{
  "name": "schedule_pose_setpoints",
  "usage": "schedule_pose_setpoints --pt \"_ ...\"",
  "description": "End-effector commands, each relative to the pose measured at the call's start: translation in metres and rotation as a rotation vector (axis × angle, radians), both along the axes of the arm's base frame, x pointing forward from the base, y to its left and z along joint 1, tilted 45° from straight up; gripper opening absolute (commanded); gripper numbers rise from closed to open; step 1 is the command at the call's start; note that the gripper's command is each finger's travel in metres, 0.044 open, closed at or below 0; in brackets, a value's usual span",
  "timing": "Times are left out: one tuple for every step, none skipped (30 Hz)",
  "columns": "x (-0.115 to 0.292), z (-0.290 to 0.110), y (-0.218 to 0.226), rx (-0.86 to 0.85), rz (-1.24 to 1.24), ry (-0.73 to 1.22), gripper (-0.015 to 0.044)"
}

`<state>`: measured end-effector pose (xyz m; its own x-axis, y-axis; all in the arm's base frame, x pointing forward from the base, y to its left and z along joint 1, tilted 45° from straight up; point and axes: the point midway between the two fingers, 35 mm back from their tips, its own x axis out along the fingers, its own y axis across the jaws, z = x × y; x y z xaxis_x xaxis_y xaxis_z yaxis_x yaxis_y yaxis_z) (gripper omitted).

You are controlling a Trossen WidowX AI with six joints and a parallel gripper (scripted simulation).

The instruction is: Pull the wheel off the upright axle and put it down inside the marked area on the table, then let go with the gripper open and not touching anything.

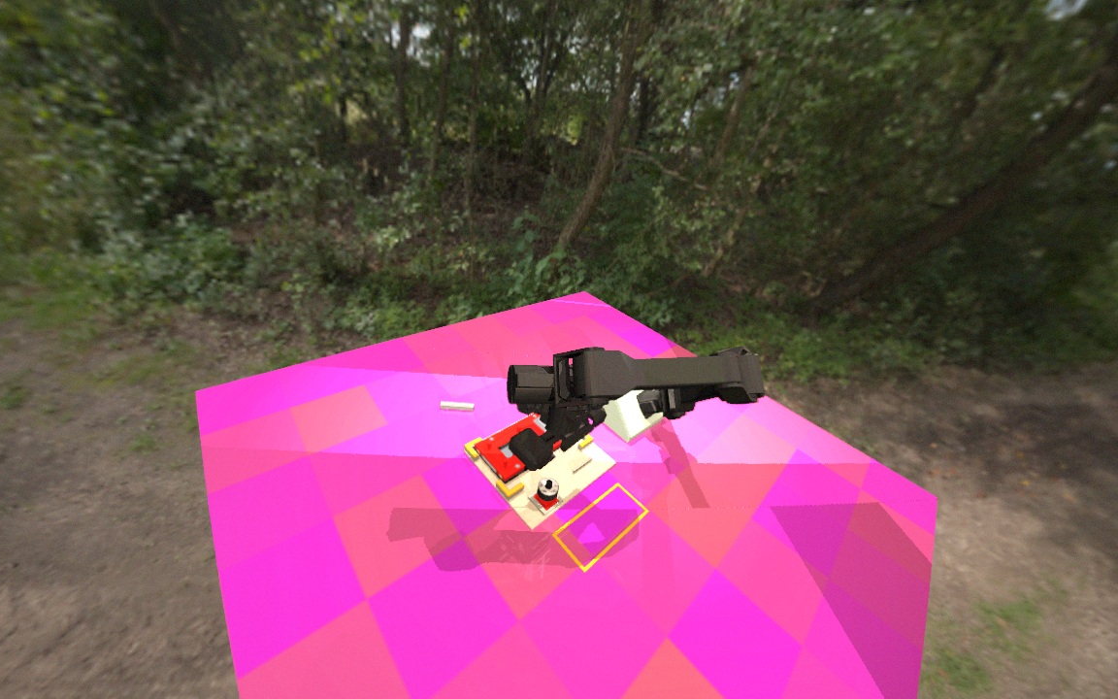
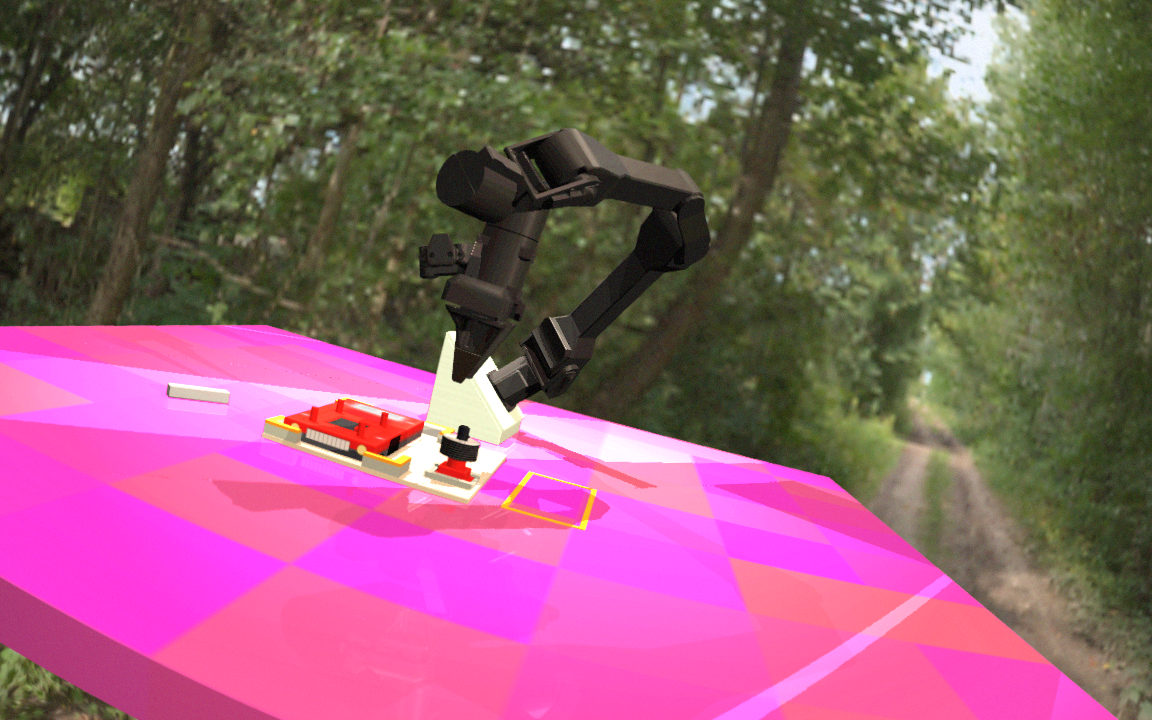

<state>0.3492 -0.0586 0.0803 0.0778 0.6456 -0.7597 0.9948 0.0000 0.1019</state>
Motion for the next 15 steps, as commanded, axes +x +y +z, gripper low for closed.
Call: schedule_pose_setpoints --pt "0.003 0.016 0.009 0.081 -0.033 0.063 0.03" --pt "0.003 0.016 0.009 0.081 -0.033 0.063 0.03" --pt "0.003 0.016 0.009 0.081 -0.033 0.063 0.03" --pt "0.003 0.016 0.009 0.081 -0.033 0.063 0.03" --pt "0.003 0.016 0.009 0.081 -0.033 0.063 0.03" --pt "0.003 0.016 0.009 0.081 -0.033 0.063 0.03" --pt "0.004 0.015 0.008 0.081 -0.033 0.063 0.03" --pt "0.006 0.014 0.006 0.081 -0.033 0.063 0.03" --pt "0.007 0.013 0.005 0.081 -0.033 0.063 0.03" --pt "0.007 0.013 0.005 0.081 -0.033 0.063 0.03" --pt "0.007 0.013 0.005 0.081 -0.033 0.063 0.03" --pt "0.007 0.012 0.006 0.081 -0.033 0.063 0.03" --pt "0.007 0.01 0.008 0.08 -0.033 0.063 0.03" --pt "0.008 0.008 0.01 0.08 -0.033 0.063 0.03" --pt "0.009 0.004 0.013 0.08 -0.033 0.063 0.03"
